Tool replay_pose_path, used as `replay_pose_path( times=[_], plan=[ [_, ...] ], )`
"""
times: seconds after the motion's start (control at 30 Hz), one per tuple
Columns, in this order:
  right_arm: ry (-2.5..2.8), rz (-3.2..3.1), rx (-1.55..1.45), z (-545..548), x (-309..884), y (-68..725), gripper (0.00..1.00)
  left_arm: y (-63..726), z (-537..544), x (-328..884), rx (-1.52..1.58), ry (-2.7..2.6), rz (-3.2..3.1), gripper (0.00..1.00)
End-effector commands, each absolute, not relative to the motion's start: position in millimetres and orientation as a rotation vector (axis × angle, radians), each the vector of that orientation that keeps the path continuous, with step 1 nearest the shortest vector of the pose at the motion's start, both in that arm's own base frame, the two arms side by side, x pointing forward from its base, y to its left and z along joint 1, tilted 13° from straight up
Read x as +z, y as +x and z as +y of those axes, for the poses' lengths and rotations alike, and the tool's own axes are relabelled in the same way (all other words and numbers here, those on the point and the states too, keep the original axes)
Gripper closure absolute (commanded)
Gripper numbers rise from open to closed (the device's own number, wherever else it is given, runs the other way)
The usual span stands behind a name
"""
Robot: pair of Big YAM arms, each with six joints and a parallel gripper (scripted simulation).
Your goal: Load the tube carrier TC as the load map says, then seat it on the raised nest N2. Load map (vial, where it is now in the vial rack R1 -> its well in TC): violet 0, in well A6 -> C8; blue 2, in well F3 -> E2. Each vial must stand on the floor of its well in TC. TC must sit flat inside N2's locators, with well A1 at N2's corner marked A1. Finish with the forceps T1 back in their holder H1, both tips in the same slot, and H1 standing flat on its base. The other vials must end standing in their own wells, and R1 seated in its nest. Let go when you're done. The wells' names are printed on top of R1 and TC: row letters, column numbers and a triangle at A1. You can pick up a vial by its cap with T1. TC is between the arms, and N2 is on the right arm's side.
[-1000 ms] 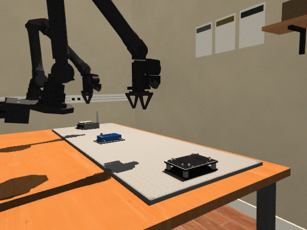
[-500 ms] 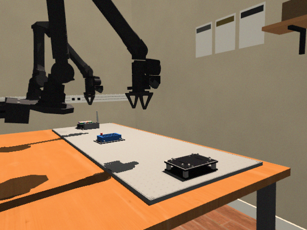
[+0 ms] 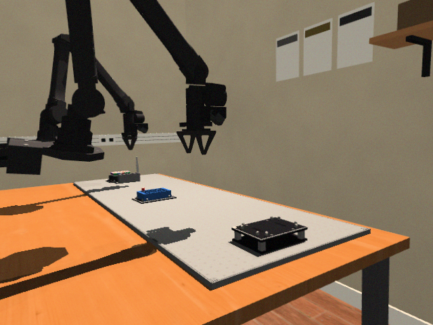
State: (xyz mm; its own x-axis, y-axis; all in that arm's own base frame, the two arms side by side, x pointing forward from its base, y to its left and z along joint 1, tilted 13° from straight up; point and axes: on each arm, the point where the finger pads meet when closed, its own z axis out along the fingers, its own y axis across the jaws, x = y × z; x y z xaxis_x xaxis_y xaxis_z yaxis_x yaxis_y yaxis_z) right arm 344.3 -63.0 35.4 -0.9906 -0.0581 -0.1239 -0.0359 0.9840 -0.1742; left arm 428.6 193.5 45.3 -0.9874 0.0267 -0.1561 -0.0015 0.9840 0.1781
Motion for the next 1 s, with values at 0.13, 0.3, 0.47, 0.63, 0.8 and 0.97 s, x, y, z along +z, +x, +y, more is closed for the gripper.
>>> replay_pose_path(
  times=[0.13, 0.3, 0.47, 0.63, 0.8, 0.97],
  plan=[
    [-0.032, 2.92, -0.27, -68, 60, 375, 0.0, 452, 217, 53, 0.271, 0.043, 2.965, 0.76],
    [-0.032, 2.92, -0.27, -68, 60, 375, 0.0, 463, 234, 53, 0.272, 0.043, 2.965, 0.76],
    [-0.032, 2.92, -0.27, -68, 60, 375, 0.0, 474, 251, 53, 0.273, 0.043, 2.964, 0.76],
    [-0.032, 2.92, -0.27, -68, 60, 375, 0.0, 486, 251, 53, 0.271, 0.073, 2.962, 0.76],
    [-0.032, 2.92, -0.27, -68, 60, 375, 0.0, 492, 277, 53, 0.275, 0.043, 2.964, 0.76],
    [-0.032, 2.92, -0.27, -68, 60, 375, 0.0, 503, 294, 53, 0.275, 0.043, 2.964, 0.76]
  ],
)
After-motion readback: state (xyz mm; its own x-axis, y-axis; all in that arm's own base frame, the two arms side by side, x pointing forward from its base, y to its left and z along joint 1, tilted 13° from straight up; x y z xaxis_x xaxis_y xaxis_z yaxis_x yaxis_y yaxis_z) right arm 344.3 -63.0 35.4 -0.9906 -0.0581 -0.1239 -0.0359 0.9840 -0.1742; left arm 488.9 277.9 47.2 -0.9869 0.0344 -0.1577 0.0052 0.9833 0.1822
